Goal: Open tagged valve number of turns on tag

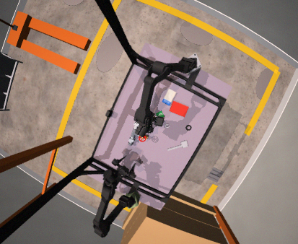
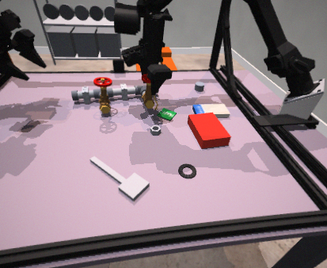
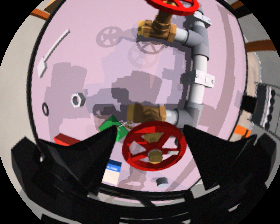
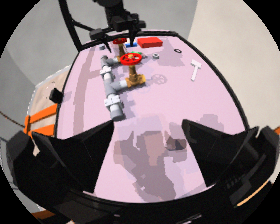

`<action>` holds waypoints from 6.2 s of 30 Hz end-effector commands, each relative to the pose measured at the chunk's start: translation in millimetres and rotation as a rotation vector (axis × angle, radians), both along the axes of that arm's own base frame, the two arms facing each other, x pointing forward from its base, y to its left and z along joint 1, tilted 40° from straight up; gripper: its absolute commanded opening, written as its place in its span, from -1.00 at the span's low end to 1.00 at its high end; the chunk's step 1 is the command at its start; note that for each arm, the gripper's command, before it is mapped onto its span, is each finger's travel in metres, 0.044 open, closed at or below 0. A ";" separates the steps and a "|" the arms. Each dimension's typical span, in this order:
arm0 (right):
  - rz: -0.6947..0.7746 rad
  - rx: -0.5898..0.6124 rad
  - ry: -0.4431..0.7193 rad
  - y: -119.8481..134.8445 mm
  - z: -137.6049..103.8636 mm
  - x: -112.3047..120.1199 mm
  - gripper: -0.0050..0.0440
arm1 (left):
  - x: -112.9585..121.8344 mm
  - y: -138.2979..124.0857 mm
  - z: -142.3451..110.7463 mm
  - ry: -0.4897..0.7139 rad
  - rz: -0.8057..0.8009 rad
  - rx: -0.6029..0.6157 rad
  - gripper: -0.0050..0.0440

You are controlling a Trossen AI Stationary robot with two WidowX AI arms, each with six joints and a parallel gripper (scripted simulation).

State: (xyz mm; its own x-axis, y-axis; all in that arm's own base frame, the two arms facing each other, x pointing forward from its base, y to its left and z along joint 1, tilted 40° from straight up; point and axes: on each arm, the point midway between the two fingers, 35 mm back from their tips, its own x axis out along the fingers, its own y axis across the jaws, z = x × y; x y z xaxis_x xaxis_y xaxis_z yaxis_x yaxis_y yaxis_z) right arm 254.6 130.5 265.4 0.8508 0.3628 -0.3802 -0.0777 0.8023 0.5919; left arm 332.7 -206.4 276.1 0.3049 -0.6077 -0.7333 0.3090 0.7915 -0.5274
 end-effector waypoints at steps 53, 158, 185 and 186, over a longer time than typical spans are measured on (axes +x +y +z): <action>0.000 0.000 0.000 0.0 0.0 0.0 0.84 | 0.0 0.4 0.3 -0.642 -0.775 0.323 -0.80; 0.000 0.000 0.000 0.0 0.0 0.0 0.84 | 0.1 0.3 -0.1 -0.638 -0.771 0.320 0.84; 0.000 0.000 0.000 0.0 0.0 0.0 0.84 | 0.0 0.4 0.3 -0.624 -0.753 0.314 -0.80; 0.000 0.000 0.000 0.0 0.0 0.0 0.84 | 0.0 0.4 0.3 -0.624 -0.753 0.314 -0.80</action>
